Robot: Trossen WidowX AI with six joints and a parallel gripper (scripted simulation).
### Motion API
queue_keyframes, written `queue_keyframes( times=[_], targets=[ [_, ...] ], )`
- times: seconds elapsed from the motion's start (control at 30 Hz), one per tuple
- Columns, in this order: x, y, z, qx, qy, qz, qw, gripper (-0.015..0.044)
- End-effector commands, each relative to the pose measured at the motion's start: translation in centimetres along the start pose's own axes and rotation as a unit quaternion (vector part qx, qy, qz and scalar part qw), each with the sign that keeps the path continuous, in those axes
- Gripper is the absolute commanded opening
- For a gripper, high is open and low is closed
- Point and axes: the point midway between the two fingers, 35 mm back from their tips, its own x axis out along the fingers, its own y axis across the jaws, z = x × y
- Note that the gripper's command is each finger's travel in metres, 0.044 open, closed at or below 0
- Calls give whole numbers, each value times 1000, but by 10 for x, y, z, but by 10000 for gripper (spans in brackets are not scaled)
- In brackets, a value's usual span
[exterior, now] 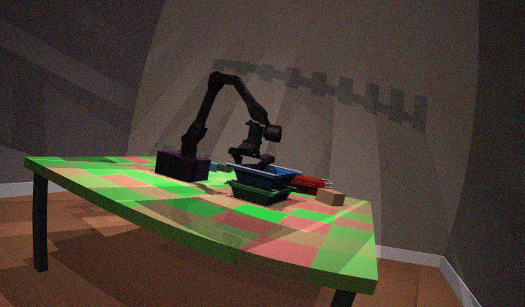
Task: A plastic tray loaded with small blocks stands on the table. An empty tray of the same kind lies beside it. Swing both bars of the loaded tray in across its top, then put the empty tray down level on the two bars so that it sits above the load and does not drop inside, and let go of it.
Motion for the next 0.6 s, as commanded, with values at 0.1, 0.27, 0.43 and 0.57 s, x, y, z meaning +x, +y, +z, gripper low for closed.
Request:
queue_keyframes(
  times=[0.1, 0.27, 0.43, 0.57],
  targets=[
    [-1, 0, 0, 0, 0, 0, 1000, 440],
    [-21, 4, 0, 0, 0, 0, 1000, 440],
    [-54, 6, -1, 0, 1, -1, 1000, 440],
    [-80, 5, 0, 0, 1, -1, 1000, 440]
  ],
)
